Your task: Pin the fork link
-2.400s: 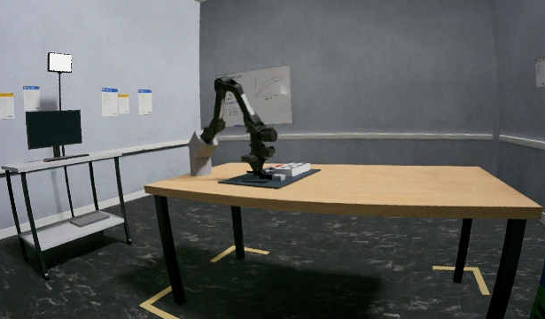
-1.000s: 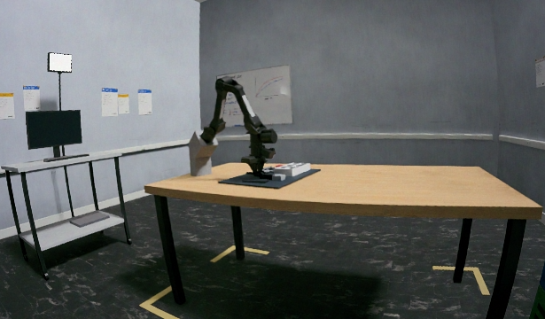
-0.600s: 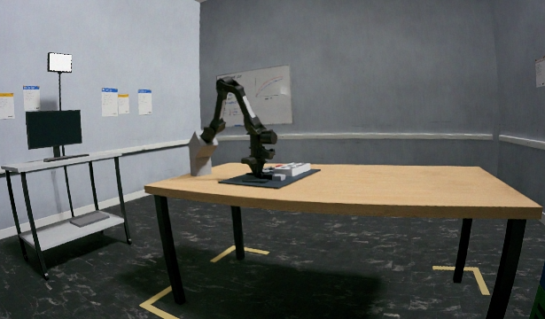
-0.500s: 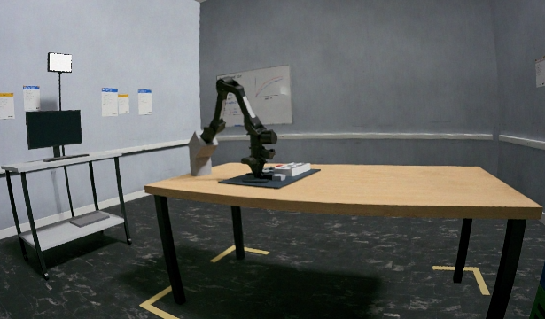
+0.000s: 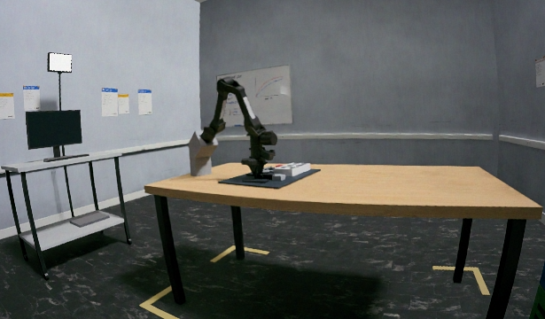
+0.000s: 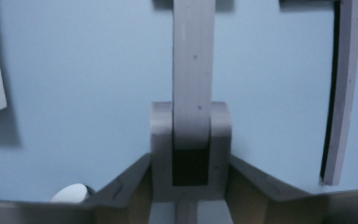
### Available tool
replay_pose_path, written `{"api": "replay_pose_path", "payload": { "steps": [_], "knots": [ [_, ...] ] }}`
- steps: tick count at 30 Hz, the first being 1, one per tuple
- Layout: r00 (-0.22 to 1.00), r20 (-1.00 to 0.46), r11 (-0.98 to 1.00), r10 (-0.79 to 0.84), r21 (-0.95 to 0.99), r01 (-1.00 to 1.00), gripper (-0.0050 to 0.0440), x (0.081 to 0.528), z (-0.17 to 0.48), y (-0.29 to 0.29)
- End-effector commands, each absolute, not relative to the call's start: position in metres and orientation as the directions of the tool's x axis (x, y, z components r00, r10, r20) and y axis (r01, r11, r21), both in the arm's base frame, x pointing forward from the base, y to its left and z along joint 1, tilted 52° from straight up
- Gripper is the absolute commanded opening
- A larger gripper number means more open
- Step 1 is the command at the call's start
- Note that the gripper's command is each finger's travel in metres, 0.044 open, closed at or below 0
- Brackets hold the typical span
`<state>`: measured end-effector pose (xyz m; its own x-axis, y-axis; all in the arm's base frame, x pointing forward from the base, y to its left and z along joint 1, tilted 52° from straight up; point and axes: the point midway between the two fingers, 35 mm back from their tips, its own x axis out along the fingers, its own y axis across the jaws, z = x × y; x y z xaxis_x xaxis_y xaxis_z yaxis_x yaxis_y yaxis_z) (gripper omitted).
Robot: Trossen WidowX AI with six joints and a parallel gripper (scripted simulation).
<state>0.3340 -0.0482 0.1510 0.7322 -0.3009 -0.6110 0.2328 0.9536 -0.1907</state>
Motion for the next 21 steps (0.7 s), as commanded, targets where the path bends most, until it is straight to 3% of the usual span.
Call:
{"api": "replay_pose_path", "payload": {
  "steps": [1,21],
  "knots": [
    [0.743,-0.599,0.955,-0.298,-0.187,0.232,-0.005,0.3351,0.1557,-0.048],
    [0.743,-0.599,0.955,-0.298,-0.187,0.231,-0.005,0.3361,0.1545,-0.0484]
  ]
}}
